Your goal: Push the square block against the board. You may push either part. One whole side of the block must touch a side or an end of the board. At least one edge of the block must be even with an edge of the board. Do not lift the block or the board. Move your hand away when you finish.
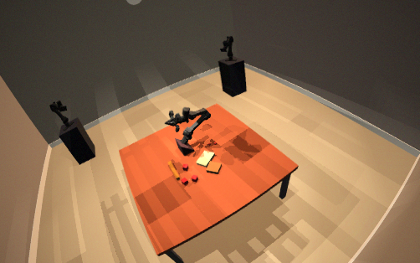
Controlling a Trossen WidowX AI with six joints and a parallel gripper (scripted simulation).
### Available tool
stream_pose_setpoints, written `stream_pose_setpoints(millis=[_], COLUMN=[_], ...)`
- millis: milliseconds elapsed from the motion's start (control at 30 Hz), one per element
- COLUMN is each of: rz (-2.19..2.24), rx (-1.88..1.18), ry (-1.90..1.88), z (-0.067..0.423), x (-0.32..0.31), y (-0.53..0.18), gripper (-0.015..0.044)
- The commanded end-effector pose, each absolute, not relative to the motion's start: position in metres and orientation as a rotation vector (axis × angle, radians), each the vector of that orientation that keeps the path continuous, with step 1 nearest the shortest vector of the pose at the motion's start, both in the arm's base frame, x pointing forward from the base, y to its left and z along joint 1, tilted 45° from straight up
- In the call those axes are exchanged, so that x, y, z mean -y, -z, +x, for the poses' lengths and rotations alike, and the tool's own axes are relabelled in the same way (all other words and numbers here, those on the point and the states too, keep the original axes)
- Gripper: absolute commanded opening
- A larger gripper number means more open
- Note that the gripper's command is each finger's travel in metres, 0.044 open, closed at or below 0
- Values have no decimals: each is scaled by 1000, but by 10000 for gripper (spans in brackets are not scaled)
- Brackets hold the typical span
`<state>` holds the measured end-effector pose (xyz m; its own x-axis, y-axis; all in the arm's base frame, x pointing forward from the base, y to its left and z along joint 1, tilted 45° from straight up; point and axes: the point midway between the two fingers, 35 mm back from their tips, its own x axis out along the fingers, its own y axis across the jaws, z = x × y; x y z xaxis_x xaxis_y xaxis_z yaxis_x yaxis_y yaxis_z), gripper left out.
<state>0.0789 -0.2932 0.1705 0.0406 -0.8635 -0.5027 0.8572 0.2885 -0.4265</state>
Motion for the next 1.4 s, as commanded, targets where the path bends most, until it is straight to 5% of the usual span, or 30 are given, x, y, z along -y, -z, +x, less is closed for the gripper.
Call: stream_pose_setpoints(millis=[0,633,1367], rz=[58,470,995], rx=[-788,-973,-1369], ry=[1208,691,300], z=[106,226,304], x=[293,236,117], y=[-162,-96,-41], gripper=[0,0,0])
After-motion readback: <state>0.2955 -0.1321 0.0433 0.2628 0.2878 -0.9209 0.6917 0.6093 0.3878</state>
